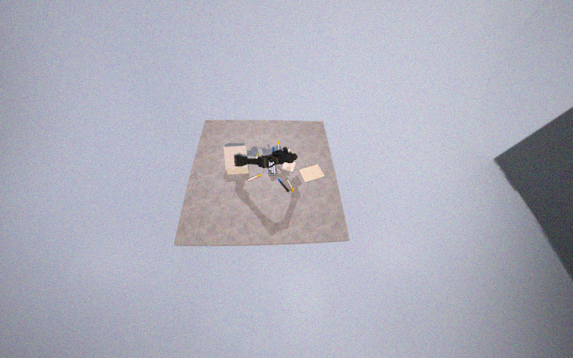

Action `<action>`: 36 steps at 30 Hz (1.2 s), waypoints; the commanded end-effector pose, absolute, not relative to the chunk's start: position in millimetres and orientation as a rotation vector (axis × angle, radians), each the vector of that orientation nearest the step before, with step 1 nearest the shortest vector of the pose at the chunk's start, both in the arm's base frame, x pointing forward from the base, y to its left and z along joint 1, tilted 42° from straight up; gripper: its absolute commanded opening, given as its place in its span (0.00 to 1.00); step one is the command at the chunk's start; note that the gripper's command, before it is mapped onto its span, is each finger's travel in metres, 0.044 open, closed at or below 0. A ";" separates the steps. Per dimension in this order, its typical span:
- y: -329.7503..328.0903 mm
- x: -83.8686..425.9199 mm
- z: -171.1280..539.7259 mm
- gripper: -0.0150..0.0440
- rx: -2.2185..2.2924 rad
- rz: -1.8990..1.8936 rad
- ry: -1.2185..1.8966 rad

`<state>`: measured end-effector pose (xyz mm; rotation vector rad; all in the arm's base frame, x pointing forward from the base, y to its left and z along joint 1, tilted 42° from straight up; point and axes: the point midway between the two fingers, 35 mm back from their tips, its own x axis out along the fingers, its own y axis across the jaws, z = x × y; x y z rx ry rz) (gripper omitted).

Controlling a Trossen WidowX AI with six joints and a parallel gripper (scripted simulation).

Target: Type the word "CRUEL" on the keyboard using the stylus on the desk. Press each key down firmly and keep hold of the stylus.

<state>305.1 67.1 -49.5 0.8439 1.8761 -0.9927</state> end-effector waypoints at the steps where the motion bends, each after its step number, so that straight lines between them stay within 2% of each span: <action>1: 66.0 296.6 -45.7 0.25 0.850 -0.992 1.875; 27: 51.2 289.7 -57.4 0.25 0.855 -0.994 1.874; 30: 50.2 289.1 -58.6 0.39 0.855 -0.994 1.874; 36: 48.9 289.2 -60.1 0.39 0.855 -0.994 1.874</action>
